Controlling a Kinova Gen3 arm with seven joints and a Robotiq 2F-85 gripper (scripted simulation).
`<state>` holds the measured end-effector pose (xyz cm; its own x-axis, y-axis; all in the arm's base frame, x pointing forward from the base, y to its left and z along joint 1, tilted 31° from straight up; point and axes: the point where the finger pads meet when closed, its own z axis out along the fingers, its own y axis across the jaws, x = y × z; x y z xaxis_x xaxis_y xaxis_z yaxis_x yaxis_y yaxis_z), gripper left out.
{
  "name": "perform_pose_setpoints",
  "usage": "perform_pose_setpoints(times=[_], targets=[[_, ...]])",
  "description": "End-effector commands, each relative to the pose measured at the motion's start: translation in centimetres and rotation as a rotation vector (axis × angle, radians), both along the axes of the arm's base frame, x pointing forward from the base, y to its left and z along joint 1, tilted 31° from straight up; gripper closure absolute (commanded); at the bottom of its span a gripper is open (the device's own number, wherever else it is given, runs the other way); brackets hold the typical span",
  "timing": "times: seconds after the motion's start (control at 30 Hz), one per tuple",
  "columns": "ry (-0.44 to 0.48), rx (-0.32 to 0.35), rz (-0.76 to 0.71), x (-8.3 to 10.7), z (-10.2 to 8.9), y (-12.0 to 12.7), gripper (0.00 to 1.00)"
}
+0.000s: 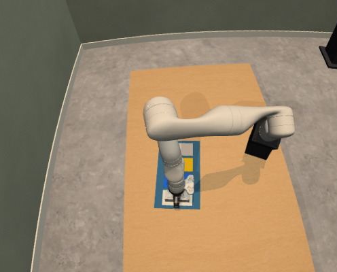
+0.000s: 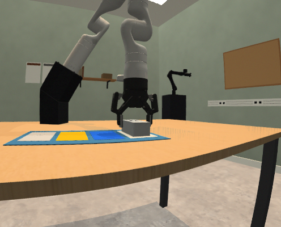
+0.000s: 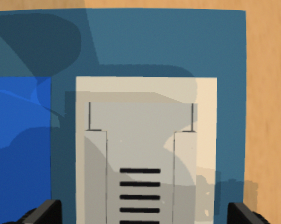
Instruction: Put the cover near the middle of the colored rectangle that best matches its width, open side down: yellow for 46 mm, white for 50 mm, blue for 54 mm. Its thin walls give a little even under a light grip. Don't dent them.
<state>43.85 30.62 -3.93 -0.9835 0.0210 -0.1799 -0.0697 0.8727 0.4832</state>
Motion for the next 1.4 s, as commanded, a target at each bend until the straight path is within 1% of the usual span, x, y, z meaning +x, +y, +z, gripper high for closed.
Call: perform_pose_setpoints(times=[0.0,0.23,0.3,0.8,0.87,1.13,1.37], targets=[[-0.001,0.0,-0.001,0.0,0.3,-0.1,0.0],[-0.001,0.0,-0.001,-0.2,1.6,-0.9,0.0],[-0.001,0.0,-0.001,-0.2,1.6,-0.9,0.0],[-0.001,0.0,-0.001,-1.2,6.5,-3.7,0.0],[-0.001,0.0,-0.001,-1.2,6.5,-3.7,0.0],[-0.001,0.0,-0.001,-1.5,8.2,-4.7,0.0],[-0.001,0.0,-0.001,-1.6,8.6,-4.9,0.0]])
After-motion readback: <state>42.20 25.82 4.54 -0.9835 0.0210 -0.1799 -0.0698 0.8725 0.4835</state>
